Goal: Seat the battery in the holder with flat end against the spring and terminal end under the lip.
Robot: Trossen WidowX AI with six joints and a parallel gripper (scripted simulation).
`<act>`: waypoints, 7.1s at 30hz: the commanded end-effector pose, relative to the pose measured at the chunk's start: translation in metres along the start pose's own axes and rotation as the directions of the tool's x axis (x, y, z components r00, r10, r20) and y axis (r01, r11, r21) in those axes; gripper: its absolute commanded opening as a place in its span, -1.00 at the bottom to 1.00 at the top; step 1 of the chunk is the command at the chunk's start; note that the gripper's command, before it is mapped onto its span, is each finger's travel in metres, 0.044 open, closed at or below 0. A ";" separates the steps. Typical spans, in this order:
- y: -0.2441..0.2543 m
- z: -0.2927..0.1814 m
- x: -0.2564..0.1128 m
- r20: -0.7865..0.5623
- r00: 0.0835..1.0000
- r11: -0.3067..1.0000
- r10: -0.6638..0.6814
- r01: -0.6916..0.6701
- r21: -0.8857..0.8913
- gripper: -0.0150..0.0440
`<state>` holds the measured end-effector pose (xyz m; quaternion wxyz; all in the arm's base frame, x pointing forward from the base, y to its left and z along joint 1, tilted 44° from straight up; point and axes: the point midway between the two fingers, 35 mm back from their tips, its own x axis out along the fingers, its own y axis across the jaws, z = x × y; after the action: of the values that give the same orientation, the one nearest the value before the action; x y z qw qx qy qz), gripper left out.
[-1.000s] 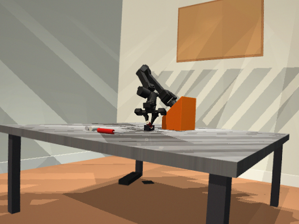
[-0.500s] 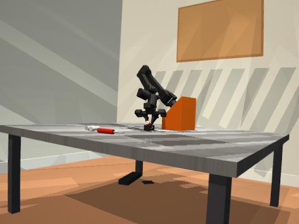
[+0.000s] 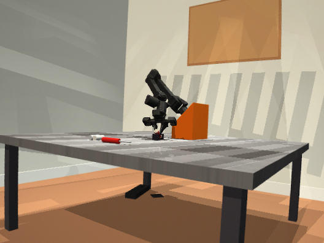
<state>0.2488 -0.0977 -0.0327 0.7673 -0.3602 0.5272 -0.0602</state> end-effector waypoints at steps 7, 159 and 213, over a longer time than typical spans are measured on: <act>0.001 -0.010 -0.003 0.000 1.000 1.000 0.001 -0.001 -0.001 -0.25; 0.003 -0.016 -0.002 -0.085 0.996 0.999 0.034 -0.032 0.023 -0.25; 0.003 -0.010 0.009 -0.382 0.919 0.995 0.097 -0.075 0.070 -0.25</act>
<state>0.2500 -0.1024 -0.0406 0.6760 -0.2973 0.6660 -0.1051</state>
